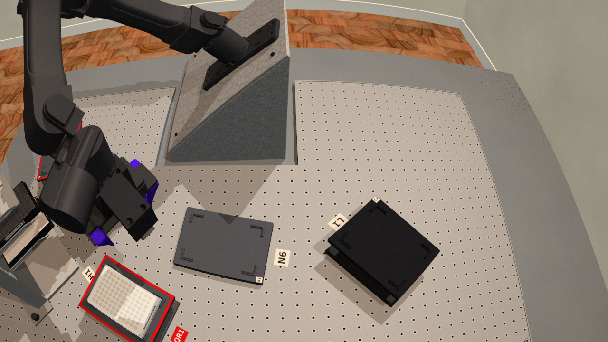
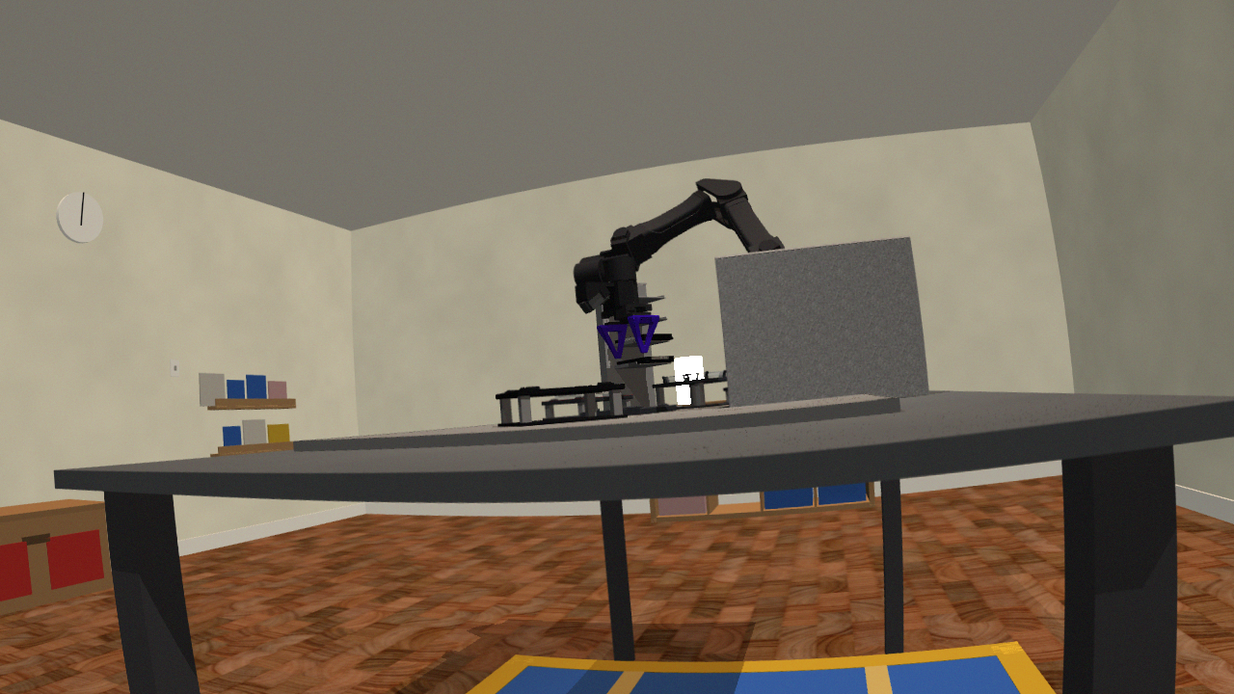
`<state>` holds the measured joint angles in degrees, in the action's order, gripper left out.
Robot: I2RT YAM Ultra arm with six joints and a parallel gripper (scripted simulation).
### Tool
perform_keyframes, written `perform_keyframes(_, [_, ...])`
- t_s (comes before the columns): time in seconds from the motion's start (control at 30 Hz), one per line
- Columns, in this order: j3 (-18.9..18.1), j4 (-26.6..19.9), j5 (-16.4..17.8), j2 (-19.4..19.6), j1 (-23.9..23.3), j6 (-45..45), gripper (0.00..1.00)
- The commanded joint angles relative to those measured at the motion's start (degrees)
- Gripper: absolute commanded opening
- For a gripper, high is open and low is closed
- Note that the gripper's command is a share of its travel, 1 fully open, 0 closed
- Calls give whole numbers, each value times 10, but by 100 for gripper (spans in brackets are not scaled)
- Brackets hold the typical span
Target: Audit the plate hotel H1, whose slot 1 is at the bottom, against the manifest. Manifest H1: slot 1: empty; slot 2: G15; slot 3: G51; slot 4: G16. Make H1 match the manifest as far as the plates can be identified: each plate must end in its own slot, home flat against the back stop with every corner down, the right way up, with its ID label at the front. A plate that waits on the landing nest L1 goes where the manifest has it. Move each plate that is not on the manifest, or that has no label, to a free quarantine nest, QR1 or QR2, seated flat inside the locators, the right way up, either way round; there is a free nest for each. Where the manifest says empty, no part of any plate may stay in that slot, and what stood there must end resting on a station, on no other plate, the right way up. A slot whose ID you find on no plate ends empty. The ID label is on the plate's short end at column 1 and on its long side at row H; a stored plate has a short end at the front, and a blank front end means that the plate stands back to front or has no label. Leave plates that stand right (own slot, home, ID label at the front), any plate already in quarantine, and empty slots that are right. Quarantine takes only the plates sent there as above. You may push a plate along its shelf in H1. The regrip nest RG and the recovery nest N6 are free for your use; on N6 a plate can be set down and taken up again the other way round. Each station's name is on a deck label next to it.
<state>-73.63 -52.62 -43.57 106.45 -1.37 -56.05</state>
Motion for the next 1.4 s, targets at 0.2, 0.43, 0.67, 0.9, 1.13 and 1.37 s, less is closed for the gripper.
perform_keyframes(0.2, [11, 39, 4, 1, -7, -24, 100])
perform_keyframes(0.43, [22, 66, 5, 7, -18, -40, 100])
perform_keyframes(0.67, [22, 66, 5, 6, -18, -40, 100])
perform_keyframes(0.9, [22, 66, 5, 6, -19, -40, 100])
perform_keyframes(1.13, [22, 66, 5, 6, -19, -40, 100])
perform_keyframes(1.37, [22, 66, 5, 6, -19, -40, 100])
